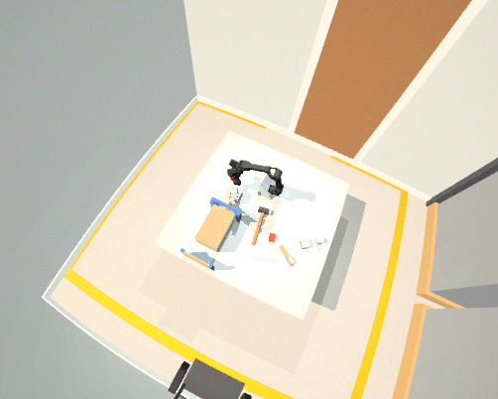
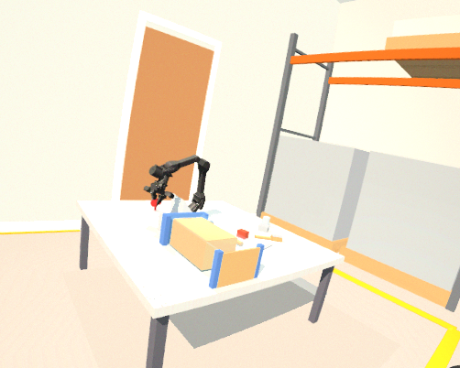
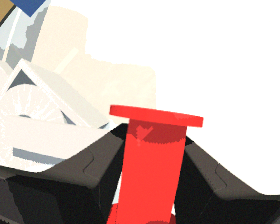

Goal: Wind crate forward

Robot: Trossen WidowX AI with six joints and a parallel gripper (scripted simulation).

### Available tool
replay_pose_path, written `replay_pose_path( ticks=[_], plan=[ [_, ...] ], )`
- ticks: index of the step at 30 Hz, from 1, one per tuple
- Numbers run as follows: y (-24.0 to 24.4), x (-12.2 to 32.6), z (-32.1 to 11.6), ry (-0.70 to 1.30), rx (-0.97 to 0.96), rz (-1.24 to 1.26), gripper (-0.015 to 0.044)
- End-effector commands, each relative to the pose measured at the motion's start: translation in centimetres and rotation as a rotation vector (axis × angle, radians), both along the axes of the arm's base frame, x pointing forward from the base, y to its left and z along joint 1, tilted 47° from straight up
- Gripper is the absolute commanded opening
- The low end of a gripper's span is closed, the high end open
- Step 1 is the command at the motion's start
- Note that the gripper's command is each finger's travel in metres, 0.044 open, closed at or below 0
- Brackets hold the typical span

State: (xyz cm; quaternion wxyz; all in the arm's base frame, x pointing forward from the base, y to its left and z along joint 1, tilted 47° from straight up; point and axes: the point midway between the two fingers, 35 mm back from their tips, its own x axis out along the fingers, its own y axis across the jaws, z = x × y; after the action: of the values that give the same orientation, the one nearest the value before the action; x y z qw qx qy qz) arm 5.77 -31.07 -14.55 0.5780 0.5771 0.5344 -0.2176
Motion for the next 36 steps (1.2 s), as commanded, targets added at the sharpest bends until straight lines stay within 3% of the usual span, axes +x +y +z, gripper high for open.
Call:
replay_pose_path(
  ticks=[1, 36],
  plan=[
    [-1.0, 1.1, -0.8, -0.013, -0.021, 0.006, 0.0000],
    [-3.6, 6.0, -2.3, -0.016, -0.022, 0.006, 0.0000]
  ],
)
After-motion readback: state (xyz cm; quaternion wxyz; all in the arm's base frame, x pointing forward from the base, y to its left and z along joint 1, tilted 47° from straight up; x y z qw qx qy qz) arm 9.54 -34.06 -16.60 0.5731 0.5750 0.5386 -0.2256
